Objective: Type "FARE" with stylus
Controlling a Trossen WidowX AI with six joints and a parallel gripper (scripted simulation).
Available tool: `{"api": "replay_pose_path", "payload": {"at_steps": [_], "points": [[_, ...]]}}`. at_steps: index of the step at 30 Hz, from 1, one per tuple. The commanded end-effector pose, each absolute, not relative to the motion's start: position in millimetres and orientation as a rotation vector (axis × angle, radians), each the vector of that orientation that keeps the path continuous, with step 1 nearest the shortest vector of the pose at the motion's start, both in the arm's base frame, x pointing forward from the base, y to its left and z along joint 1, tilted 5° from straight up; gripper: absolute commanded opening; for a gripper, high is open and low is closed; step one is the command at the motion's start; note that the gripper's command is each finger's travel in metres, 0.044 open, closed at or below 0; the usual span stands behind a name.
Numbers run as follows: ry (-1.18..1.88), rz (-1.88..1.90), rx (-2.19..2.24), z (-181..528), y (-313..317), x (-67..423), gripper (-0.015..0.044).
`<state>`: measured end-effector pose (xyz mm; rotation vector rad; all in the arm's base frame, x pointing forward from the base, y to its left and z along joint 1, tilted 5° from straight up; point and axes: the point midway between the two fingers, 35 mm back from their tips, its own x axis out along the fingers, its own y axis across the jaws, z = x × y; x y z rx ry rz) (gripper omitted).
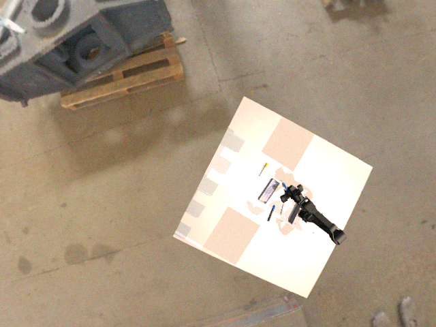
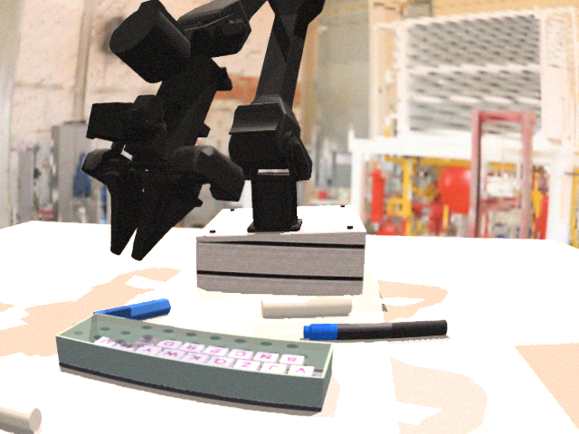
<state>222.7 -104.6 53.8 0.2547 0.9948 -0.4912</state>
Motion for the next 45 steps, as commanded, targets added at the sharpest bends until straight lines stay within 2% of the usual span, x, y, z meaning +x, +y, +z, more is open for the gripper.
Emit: {"api": "replay_pose_path", "payload": {"at_steps": [1, 45], "points": [[0.925, -0.558, 0.264, 45.7, -119.7, 206.0, 0.0150], [0.925, -0.558, 0.264, 29.4, -122.3, 206.2, 0.0150]]}}
